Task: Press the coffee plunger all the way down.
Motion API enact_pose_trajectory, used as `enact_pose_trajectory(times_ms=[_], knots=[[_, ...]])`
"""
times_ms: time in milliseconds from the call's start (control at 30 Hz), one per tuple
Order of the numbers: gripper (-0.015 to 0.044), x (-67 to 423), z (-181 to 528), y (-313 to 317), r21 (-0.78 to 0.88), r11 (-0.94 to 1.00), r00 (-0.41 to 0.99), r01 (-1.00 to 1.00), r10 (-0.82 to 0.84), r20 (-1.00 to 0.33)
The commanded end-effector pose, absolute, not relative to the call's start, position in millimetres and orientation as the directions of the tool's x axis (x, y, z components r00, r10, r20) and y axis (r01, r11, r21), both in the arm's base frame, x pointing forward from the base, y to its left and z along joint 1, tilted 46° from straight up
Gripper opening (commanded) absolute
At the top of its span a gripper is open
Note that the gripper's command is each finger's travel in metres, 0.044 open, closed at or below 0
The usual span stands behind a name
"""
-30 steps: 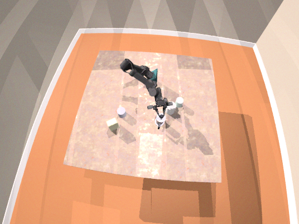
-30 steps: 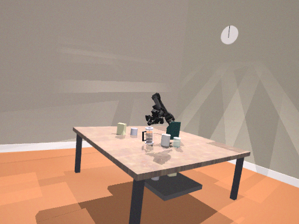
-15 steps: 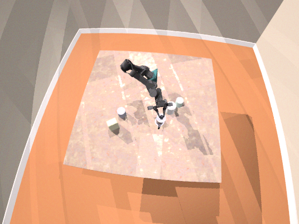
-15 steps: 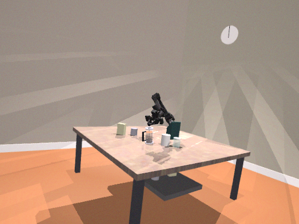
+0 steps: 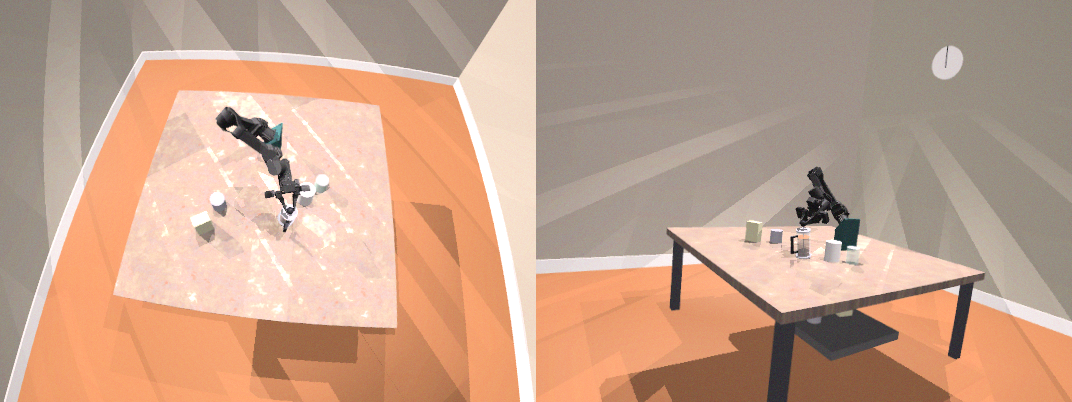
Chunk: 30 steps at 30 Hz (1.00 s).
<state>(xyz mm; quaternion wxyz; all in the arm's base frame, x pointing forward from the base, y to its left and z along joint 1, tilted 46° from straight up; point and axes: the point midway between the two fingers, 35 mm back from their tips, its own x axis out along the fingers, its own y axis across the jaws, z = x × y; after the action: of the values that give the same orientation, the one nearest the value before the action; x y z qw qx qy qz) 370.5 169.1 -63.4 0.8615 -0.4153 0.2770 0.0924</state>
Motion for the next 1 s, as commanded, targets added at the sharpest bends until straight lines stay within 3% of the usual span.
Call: enact_pose_trajectory(times_ms=[0, 467, 867, 967], knots=[[0.0123, 370.9, -65.9, 166.7, -0.67, 0.631, 0.825, -0.391, -0.082, -0.559], [0.0123, 371.5, -63.8, 169.4, -0.665, 0.638, 0.829, -0.389, -0.072, -0.554], [0.0438, 371.5, -63.8, 169.4, -0.665, 0.638, 0.829, -0.389, -0.072, -0.554], [0.044, 371.5, -63.8, 169.4, -0.665, 0.638, 0.829, -0.389, -0.072, -0.554]])
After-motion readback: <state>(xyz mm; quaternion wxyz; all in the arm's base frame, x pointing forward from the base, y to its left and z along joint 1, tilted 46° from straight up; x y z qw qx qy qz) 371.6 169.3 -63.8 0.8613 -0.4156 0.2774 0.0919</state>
